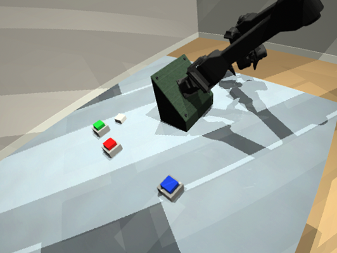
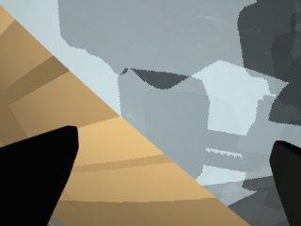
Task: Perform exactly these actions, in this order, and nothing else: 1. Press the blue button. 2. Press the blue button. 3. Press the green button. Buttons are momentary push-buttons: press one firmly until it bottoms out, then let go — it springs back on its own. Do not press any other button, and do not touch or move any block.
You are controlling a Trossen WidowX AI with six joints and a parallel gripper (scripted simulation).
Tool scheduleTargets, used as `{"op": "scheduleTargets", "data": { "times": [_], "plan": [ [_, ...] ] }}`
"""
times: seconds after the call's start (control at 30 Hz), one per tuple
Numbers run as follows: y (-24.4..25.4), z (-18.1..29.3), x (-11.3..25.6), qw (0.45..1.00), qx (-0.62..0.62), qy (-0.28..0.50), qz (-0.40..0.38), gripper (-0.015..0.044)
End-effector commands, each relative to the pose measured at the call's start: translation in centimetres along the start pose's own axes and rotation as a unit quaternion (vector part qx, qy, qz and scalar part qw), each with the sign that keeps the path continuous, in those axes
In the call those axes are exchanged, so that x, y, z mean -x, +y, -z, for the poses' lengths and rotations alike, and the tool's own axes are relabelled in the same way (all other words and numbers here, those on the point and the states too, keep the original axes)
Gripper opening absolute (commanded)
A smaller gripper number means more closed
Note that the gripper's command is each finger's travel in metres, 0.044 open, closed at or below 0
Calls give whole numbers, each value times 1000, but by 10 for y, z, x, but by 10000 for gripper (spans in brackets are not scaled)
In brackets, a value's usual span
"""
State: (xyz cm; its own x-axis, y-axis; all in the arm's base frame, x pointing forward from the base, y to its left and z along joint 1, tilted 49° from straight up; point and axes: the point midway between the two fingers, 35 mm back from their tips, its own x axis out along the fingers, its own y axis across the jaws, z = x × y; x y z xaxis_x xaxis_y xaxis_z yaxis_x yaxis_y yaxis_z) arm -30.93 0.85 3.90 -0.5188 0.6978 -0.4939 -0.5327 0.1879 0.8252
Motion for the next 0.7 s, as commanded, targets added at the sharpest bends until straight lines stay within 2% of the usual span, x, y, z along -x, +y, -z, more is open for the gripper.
{"op": "scheduleTargets", "data": {
  "times": [0.0, 0.17, 0.37, 0.5, 0.67],
  "plan": [
    [0, 1, 1, 1000, 3, 2, 0, 400],
    [-16, 35, 37, 990, 113, 81, 11, 400],
    [-57, 77, 113, 921, 322, 217, 11, 400],
    [-93, 93, 170, 831, 465, 305, -3, 400],
    [-143, 89, 243, 675, 622, 395, -37, 400]
  ]
}}
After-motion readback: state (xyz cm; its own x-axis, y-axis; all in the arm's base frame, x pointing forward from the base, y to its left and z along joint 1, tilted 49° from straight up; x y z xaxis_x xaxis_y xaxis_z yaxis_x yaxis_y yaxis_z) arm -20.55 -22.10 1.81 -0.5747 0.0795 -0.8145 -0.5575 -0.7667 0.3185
